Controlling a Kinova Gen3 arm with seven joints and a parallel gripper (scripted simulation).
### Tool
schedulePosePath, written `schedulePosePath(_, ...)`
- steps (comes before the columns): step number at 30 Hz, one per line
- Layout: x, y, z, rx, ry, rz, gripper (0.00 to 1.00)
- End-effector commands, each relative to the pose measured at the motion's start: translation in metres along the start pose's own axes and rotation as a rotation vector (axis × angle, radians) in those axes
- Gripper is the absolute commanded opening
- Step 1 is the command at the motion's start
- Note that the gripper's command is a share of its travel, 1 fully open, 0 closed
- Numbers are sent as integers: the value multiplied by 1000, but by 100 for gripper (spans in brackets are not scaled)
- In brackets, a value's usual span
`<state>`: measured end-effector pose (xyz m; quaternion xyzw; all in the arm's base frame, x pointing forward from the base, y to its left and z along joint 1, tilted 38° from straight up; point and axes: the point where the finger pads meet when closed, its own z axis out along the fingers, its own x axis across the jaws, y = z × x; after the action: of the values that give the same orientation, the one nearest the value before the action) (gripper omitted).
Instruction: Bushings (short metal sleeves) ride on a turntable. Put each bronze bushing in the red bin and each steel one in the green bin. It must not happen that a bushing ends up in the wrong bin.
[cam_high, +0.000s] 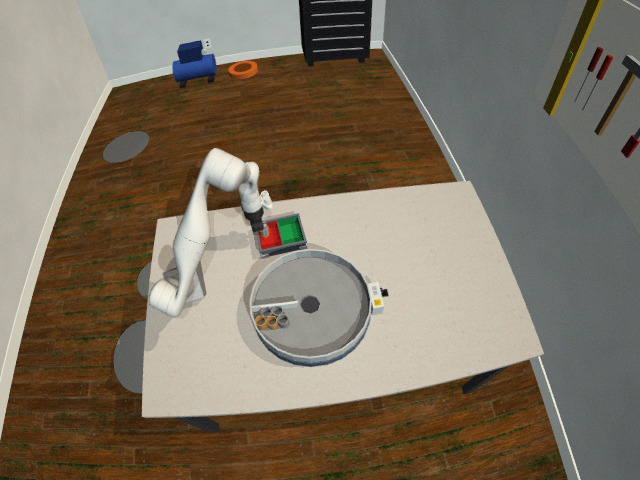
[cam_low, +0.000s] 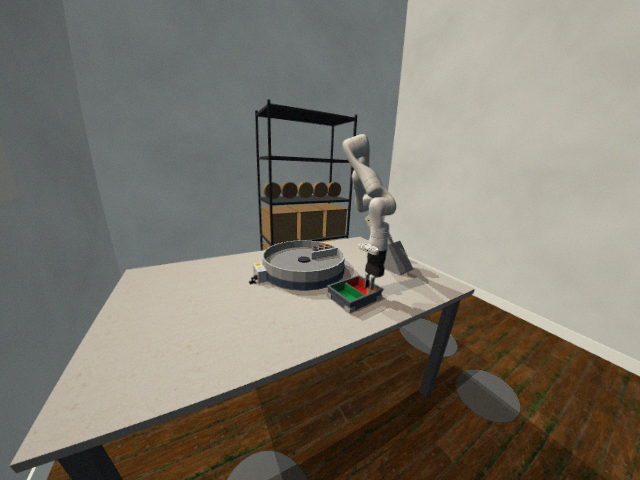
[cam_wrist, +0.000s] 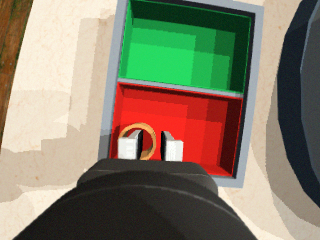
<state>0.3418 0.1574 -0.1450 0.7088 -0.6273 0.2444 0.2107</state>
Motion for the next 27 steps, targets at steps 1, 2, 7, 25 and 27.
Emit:
schedulePosePath(1, -2, 2, -4, -3, -2, 4, 47)
schedulePosePath(2, -2, 2, -4, -3, -2, 4, 47)
schedulePosePath(7, -1, 0, -2, 1, -2, 1, 47)
schedulePosePath(25, -2, 2, -10, -3, -2, 4, 47)
schedulePosePath(27, -1, 0, -8, 1, -2, 2, 47)
